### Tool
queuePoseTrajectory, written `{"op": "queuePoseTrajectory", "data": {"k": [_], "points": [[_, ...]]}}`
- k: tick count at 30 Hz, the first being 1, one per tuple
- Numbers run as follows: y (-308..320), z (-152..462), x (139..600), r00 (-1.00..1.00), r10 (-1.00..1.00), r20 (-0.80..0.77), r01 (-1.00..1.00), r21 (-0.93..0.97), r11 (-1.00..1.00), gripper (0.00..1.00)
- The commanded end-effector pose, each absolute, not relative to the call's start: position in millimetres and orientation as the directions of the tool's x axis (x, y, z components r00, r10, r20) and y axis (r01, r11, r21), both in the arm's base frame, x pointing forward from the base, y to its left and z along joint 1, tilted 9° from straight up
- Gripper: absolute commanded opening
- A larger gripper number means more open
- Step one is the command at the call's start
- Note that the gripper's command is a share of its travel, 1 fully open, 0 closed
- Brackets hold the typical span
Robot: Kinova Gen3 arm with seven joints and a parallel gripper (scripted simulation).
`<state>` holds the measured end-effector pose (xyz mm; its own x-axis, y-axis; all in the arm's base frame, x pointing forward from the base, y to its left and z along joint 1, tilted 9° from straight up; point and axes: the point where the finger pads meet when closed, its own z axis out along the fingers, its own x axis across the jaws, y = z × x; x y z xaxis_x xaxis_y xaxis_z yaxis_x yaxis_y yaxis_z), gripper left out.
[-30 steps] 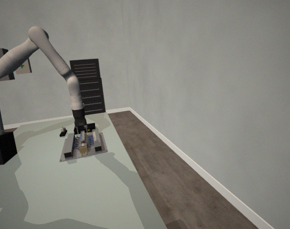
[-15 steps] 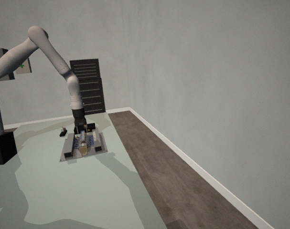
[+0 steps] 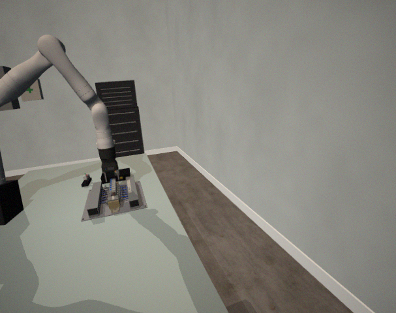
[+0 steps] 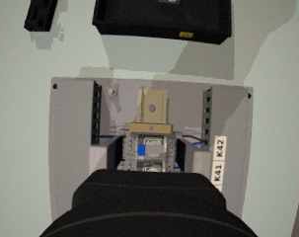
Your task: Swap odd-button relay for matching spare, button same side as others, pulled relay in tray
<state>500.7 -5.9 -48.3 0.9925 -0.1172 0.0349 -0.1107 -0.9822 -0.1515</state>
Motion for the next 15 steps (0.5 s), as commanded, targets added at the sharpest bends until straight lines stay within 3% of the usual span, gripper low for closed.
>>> {"op": "queuePoseTrajectory", "data": {"k": [1, 15], "points": [[-6.5, -46.3, 501.9, 0.992, -0.118, 0.038, -0.111, -0.151, -0.982, 1.00], [-6.9, -43.6, 501.8, 0.992, -0.118, 0.038, -0.111, -0.151, -0.982, 1.00]]}}
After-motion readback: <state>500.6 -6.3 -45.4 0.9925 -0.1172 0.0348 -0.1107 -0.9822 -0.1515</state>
